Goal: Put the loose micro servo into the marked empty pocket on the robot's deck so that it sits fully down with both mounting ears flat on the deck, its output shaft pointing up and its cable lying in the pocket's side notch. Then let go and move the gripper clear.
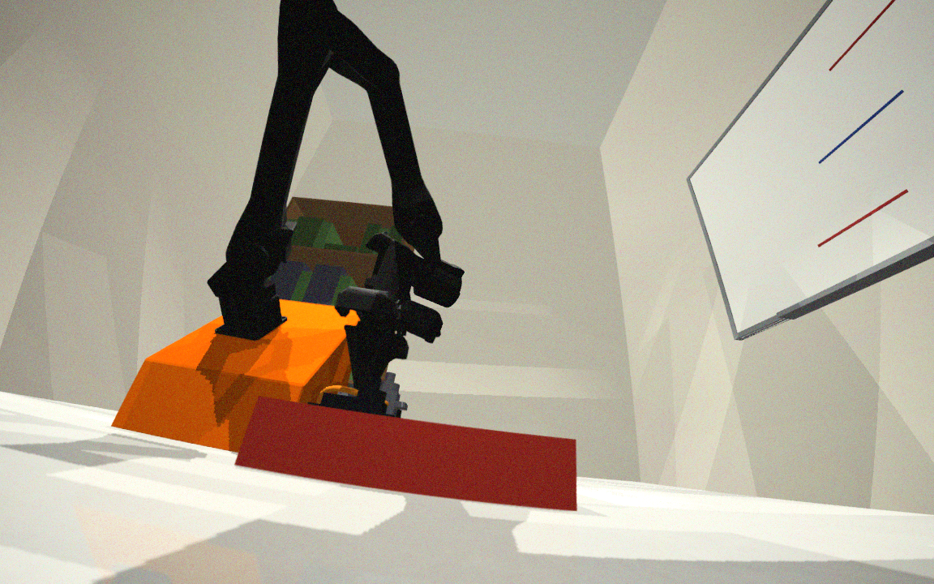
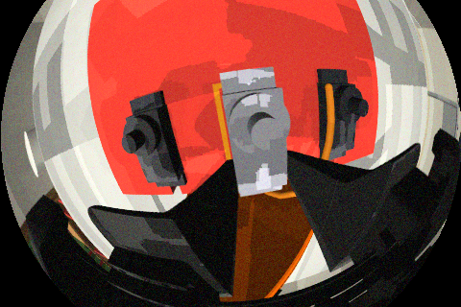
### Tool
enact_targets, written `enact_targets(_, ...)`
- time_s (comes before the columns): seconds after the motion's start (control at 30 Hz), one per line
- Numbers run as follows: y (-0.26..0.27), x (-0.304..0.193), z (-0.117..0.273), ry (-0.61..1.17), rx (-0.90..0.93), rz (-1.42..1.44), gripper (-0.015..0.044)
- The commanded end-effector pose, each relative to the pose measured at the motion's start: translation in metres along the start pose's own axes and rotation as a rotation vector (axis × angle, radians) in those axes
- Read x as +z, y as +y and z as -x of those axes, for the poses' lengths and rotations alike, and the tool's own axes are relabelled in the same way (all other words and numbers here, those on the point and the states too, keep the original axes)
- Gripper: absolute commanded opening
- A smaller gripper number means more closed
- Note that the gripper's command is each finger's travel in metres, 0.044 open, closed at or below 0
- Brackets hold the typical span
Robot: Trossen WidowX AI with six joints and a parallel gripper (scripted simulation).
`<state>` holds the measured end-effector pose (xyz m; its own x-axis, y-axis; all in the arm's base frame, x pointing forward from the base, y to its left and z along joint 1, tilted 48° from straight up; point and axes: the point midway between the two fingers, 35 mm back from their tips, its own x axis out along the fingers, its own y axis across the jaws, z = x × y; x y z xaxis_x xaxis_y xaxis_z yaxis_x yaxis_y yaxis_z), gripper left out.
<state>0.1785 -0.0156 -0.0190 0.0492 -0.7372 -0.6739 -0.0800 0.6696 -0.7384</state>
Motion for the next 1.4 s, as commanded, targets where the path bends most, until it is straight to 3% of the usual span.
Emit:
enact_targets(0.0, -0.001, -0.001, -0.004, -0.003, -0.008, 0.007, 0.0)
enact_targets(0.83, -0.002, -0.001, -0.025, -0.003, -0.01, 0.007, 0.0)
enact_targets(1.07, 0.0, -0.001, -0.023, -0.003, -0.009, 0.007, 0.0184)
enact_targets(1.37, -0.001, -0.006, 0.013, -0.003, -0.008, 0.007, 0.0188)
